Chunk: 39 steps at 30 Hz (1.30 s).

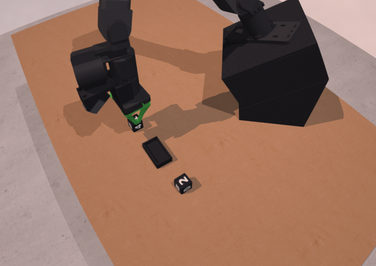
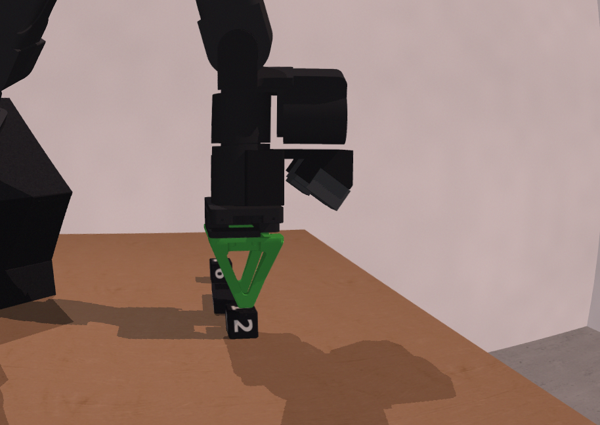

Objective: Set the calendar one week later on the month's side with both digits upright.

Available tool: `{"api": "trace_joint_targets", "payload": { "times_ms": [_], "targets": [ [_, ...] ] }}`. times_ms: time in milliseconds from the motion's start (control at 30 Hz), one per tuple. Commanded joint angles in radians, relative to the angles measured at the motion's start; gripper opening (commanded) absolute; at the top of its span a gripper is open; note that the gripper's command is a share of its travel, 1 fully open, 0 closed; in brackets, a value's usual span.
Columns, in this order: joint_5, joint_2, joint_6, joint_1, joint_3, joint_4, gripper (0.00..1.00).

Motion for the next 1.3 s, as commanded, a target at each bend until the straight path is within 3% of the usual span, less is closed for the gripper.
{"api": "trace_joint_targets", "payload": {
  "times_ms": [0, 1267],
  "targets": [
    [-0.003, -0.027, 0.000, 0.014, -0.023, 0.007, 0.45],
    [-0.002, -0.029, 0.001, 0.015, -0.007, 0.012, 0.45]
  ]
}}
